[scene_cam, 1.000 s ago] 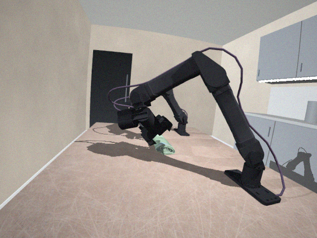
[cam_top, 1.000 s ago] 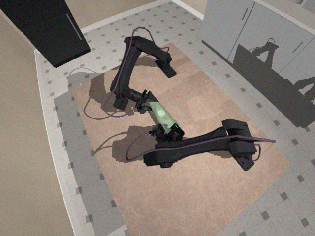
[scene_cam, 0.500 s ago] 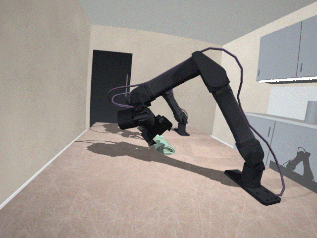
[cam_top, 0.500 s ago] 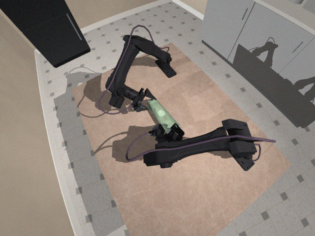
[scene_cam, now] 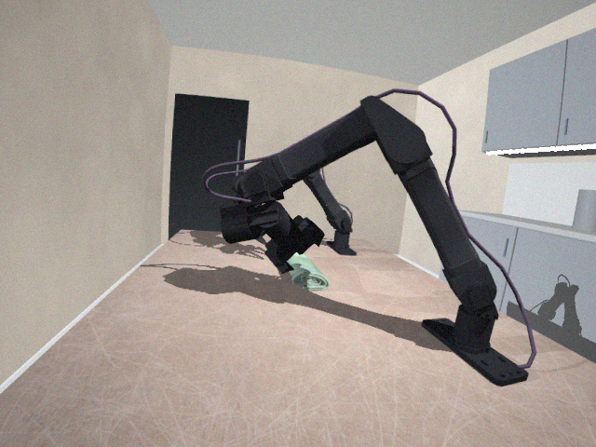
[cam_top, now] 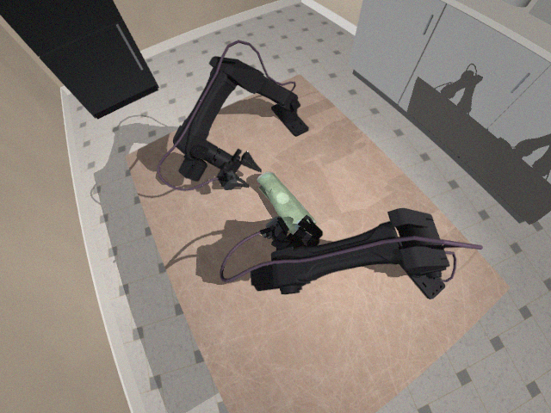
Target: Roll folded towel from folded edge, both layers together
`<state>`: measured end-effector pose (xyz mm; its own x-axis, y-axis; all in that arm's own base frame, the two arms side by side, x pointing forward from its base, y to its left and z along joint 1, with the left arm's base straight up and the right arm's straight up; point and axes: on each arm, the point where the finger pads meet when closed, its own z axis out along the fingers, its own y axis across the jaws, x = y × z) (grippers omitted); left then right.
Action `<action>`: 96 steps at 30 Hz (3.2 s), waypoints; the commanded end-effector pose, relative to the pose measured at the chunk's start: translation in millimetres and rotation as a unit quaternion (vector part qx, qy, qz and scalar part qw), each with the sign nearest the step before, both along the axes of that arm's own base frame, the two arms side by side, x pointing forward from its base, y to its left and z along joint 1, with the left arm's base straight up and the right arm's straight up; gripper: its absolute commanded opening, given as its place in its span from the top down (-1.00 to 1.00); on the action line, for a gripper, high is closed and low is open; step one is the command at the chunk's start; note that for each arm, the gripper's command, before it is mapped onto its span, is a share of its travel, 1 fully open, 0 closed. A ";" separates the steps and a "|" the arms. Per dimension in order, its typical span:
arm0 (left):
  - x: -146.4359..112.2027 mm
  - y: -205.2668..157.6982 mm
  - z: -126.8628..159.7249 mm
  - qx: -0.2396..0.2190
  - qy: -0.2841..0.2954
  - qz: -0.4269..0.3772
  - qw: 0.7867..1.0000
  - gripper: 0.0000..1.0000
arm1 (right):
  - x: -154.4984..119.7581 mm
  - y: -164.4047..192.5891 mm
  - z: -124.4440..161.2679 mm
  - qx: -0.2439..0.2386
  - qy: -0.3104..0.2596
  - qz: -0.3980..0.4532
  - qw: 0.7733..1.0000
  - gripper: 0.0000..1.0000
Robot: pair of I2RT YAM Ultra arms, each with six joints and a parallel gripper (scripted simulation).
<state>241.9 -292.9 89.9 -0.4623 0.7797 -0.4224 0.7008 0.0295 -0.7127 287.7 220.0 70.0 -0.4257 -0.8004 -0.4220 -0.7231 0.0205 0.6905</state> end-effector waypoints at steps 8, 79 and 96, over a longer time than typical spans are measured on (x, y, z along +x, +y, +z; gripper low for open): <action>4.7 -4.0 2.5 -0.010 -0.004 -0.002 1.000 -0.70 | -14.3 20.2 26.2 0.029 -0.183 0.031 0.982 -0.17; 4.7 -4.0 2.5 -0.010 -0.004 -0.002 1.000 -0.70 | -36.2 36.3 27.2 0.037 -0.371 0.018 0.928 0.36; 4.7 -4.0 2.5 -0.010 -0.004 -0.002 1.000 -0.70 | -36.0 36.3 24.9 0.038 -0.371 0.019 0.928 0.36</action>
